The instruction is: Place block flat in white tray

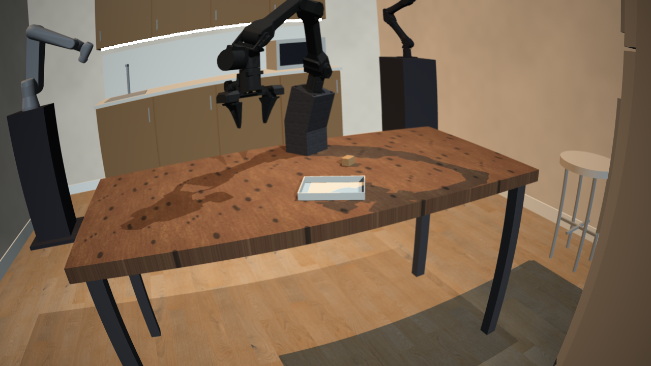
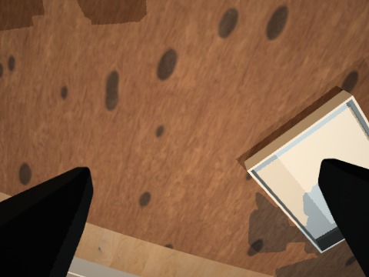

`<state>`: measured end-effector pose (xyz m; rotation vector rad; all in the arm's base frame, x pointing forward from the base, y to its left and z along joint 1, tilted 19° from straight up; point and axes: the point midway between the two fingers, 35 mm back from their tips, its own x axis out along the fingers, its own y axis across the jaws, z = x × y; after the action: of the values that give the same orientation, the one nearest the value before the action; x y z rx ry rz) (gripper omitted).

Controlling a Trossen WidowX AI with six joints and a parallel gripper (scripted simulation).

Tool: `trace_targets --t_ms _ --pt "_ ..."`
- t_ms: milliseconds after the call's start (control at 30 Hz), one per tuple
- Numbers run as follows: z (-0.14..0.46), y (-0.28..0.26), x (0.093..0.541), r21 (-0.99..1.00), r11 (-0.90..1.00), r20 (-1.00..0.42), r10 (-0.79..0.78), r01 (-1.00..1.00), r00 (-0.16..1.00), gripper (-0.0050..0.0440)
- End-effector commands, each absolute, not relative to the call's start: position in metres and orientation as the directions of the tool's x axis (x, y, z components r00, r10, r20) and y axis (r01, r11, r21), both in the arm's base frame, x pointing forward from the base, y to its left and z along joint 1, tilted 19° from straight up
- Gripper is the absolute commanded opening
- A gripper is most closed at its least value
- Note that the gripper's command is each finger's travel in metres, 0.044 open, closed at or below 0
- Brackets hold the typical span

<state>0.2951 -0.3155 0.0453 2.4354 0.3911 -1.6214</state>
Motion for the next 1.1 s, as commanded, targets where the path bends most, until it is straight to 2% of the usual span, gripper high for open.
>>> trace_targets --t_ms 0,533,567,800,1067 --pt "0.058 -0.319 0.297 0.045 -0.947 -0.918 0.087 0.319 0.386 0.0400" --pt "0.058 -0.319 0.297 0.045 -0.947 -0.918 0.087 0.319 0.386 0.0400" --pt "0.058 -0.319 0.297 0.045 -0.947 -0.918 0.087 0.319 0.386 0.0000" --pt "0.054 -0.309 0.303 0.058 -0.931 -0.920 0.090 0.360 0.381 0.0000" --pt "0.036 -0.265 0.323 0.112 -0.844 -0.927 0.102 0.525 0.361 0.0000"
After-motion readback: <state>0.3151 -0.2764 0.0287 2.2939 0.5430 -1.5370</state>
